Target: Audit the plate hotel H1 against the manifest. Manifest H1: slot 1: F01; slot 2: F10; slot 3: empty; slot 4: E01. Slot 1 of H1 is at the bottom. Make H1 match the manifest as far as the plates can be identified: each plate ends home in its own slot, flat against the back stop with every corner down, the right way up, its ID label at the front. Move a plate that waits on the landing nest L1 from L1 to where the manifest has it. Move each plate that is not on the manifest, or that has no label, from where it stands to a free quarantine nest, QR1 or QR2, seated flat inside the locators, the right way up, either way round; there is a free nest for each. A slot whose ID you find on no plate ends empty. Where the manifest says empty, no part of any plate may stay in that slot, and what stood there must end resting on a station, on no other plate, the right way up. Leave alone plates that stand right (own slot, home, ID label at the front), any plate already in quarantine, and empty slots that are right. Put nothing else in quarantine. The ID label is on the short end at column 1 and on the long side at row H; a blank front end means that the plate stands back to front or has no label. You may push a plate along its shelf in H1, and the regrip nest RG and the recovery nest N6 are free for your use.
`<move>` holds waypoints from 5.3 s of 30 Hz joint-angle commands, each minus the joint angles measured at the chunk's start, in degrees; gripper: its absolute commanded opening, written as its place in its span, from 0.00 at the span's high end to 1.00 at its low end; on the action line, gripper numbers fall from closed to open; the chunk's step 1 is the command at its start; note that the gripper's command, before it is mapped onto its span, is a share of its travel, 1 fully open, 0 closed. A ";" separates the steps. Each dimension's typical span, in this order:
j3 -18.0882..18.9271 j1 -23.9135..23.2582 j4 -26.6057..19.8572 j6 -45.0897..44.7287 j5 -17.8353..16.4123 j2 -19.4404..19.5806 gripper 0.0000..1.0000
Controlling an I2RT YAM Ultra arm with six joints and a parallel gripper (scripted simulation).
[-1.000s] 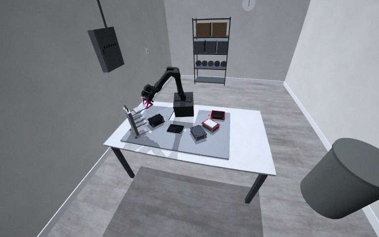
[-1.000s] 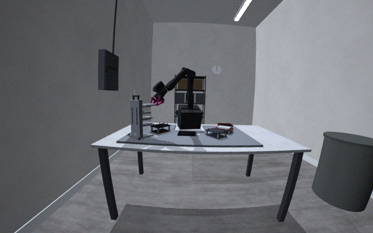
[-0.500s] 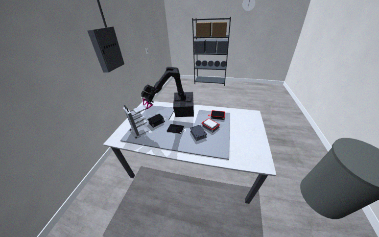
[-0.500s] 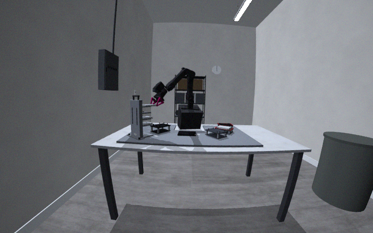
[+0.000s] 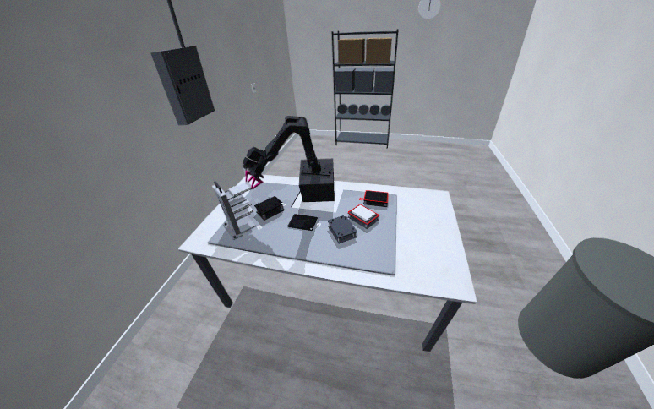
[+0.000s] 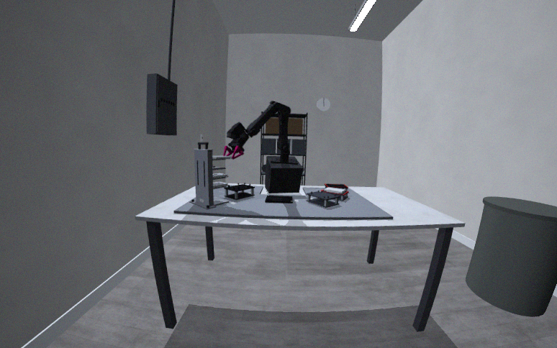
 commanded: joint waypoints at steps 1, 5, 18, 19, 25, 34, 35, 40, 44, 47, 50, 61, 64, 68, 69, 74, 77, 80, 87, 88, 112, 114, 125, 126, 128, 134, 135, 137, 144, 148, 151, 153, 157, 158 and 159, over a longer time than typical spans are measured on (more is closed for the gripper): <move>0.74 -0.02 0.24 0.19 0.09 -0.04 0.14; 1.12 0.23 0.50 0.37 0.28 0.50 0.14; 2.19 0.90 1.14 0.85 0.81 1.97 0.14; 2.29 0.96 1.20 0.90 0.86 2.10 0.14; 2.62 1.16 1.38 1.04 1.01 2.55 0.14; 2.62 1.16 1.39 1.04 1.01 2.55 0.14; 2.62 1.16 1.39 1.04 1.02 2.55 0.14; 2.62 1.16 1.39 1.04 1.02 2.55 0.14; 2.62 1.16 1.39 1.04 1.02 2.55 0.14; 2.62 1.16 1.39 1.04 1.02 2.55 0.14; 2.62 1.16 1.39 1.04 1.02 2.55 0.14; 2.52 1.21 1.64 1.07 1.06 2.69 0.00; 2.52 1.21 1.64 1.07 1.06 2.69 0.00; 2.52 1.21 1.64 1.07 1.06 2.69 0.00; 2.52 1.21 1.64 1.07 1.06 2.69 0.00; 2.52 1.21 1.64 1.07 1.06 2.69 0.00; 2.52 1.21 1.64 1.07 1.06 2.69 0.00; 2.52 1.21 1.64 1.07 1.06 2.69 0.00; 2.52 1.21 1.64 1.07 1.06 2.69 0.00; 2.52 1.21 1.64 1.07 1.06 2.69 0.00; -2.18 -1.45 -0.25 -0.86 -1.04 -2.88 0.00; -2.87 -1.74 -0.20 -1.07 -1.27 -3.40 0.00; -6.55 -3.45 -0.16 -2.37 -2.60 -6.32 0.00; -6.55 -3.45 -0.16 -2.37 -2.60 -6.32 0.00; -6.88 -3.62 -0.18 -2.49 -2.73 -6.59 0.00; -8.79 -4.64 -0.32 -3.29 -3.51 -8.19 0.00; -9.11 -4.82 -0.36 -3.43 -3.65 -8.46 0.00; -9.73 -5.18 -0.44 -3.71 -3.93 -9.00 0.00; -11.26 -6.12 -0.70 -4.46 -4.64 -10.34 0.00; -12.45 -6.90 -0.97 -5.09 -5.23 -11.43 0.00; -13.32 -7.51 -1.21 -5.60 -5.69 -12.24 0.00; -14.21 -7.64 -0.33 -5.71 -5.79 -12.18 1.00; -14.35 -7.61 -0.10 -5.69 -5.77 -12.10 1.00; -14.35 -7.62 -0.10 -5.69 -5.77 -12.10 1.00; -14.36 -7.61 -0.08 -5.69 -5.77 -12.09 1.00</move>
